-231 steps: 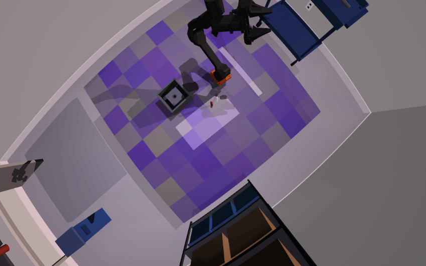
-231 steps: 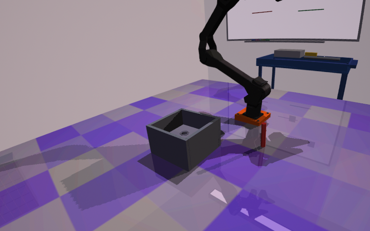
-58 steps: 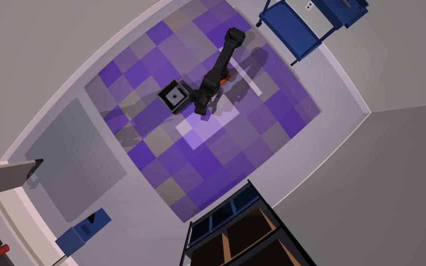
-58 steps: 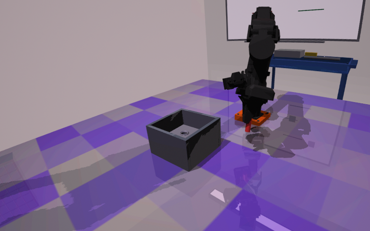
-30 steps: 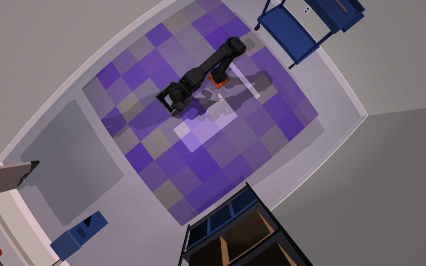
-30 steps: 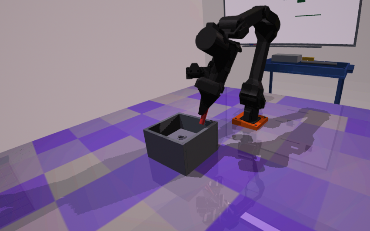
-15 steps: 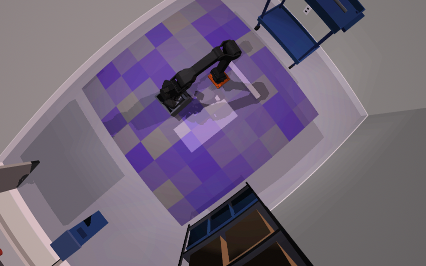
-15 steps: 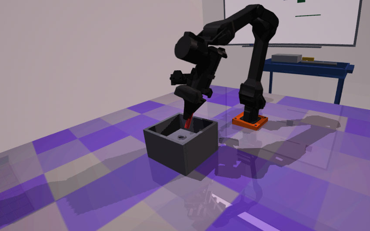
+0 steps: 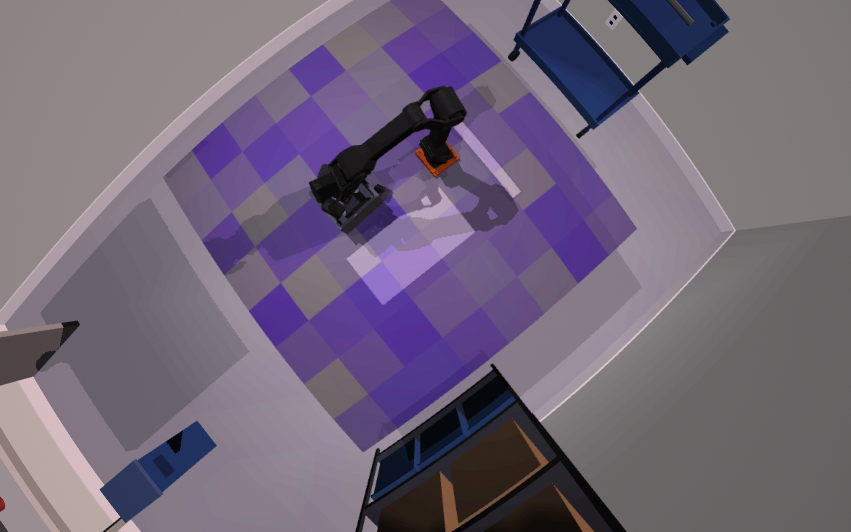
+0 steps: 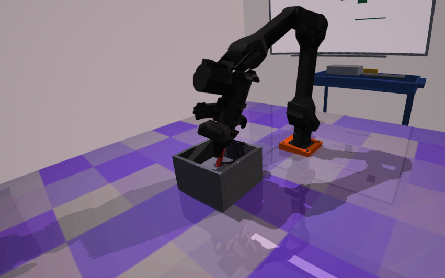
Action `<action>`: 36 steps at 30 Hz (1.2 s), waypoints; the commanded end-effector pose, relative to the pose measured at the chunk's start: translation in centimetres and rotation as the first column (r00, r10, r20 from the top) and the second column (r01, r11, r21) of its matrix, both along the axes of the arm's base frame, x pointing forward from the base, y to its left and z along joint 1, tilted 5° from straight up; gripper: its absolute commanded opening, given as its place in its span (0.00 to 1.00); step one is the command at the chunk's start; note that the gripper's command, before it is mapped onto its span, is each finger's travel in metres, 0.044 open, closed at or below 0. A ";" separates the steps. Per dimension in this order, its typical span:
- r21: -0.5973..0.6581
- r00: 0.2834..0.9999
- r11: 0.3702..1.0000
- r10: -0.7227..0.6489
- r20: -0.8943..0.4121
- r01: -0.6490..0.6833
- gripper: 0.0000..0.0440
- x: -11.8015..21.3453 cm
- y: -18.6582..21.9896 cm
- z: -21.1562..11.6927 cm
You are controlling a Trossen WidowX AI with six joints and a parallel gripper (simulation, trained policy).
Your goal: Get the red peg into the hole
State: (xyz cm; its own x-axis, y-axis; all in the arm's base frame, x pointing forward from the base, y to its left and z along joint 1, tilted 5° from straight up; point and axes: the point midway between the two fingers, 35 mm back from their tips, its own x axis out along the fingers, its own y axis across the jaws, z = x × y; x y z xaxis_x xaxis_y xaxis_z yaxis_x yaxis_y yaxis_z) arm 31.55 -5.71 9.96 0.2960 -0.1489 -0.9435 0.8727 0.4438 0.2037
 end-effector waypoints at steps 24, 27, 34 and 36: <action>-0.016 0.992 0.997 0.079 -0.098 -0.081 0.35 3.9 -3.0 -0.2; -0.015 0.991 0.996 0.081 -0.105 -0.083 0.34 4.2 -3.5 -0.1; -0.008 0.989 0.996 0.082 -0.123 -0.084 0.33 4.8 -4.7 0.1; -0.006 0.988 0.997 0.081 -0.129 -0.083 0.32 4.9 -5.1 0.1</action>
State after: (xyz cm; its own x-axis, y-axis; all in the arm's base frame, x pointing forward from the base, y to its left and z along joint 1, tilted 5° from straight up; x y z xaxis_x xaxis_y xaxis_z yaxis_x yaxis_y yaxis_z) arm 36.19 -10.28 10.16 0.1975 -0.1473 -0.9692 0.8528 0.5134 0.0958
